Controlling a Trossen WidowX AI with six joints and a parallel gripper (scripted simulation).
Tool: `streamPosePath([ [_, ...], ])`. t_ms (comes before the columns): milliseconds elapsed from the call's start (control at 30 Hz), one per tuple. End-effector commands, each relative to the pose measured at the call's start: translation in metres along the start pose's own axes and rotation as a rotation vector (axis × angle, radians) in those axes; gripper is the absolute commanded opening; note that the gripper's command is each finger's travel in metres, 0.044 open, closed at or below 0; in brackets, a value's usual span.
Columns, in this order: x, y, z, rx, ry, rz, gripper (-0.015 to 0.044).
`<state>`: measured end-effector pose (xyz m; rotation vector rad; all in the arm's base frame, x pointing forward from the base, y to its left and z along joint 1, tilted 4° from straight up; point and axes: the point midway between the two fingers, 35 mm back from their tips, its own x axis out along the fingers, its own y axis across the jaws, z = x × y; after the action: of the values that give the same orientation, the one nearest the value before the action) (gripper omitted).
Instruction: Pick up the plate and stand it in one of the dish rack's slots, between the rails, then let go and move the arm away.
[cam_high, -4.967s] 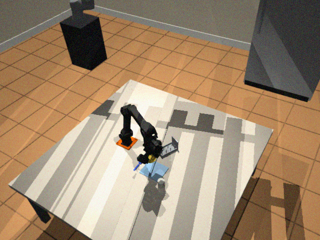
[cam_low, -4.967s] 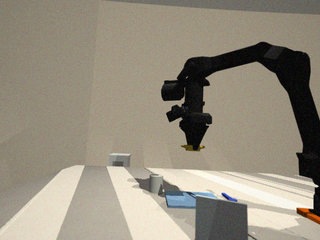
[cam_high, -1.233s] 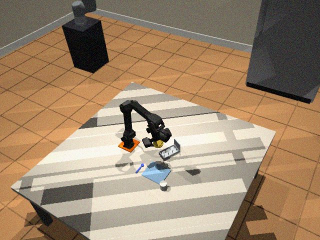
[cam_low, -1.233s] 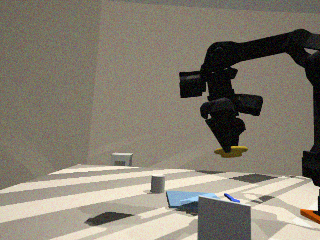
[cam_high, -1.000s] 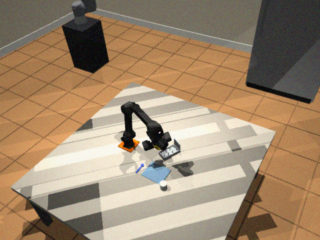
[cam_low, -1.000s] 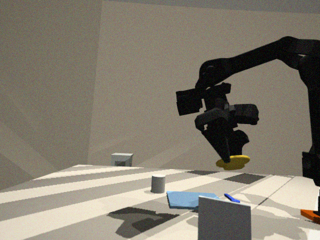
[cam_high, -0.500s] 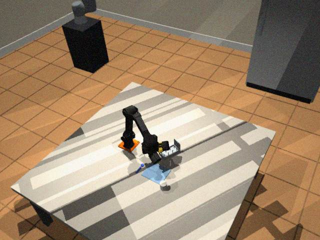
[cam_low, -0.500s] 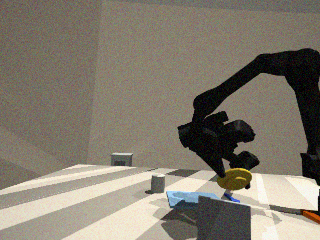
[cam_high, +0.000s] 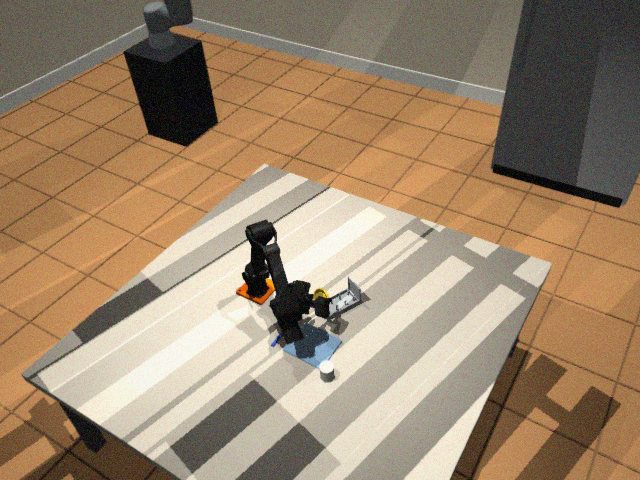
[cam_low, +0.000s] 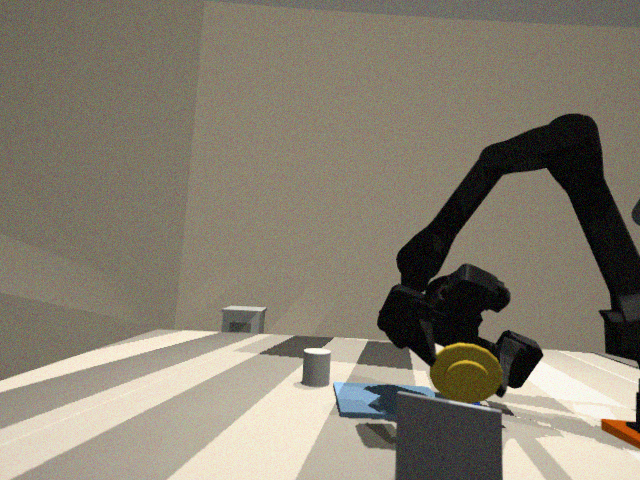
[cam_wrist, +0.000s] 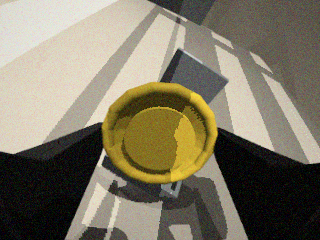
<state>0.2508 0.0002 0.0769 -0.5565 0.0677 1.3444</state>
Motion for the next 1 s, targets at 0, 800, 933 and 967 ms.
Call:
streamPosePath([
  [0, 0.000, 0.004, -0.005, 0.093, -0.060, -0.110, 0.0000],
  [800, 0.002, 0.003, -0.009, 0.185, -0.120, -0.257, 0.0000],
  [933, 0.008, -0.001, -0.007, 0.179, -0.120, -0.254, 0.0000],
  [967, 0.008, -0.001, -0.007, 0.179, -0.120, -0.254, 0.0000],
])
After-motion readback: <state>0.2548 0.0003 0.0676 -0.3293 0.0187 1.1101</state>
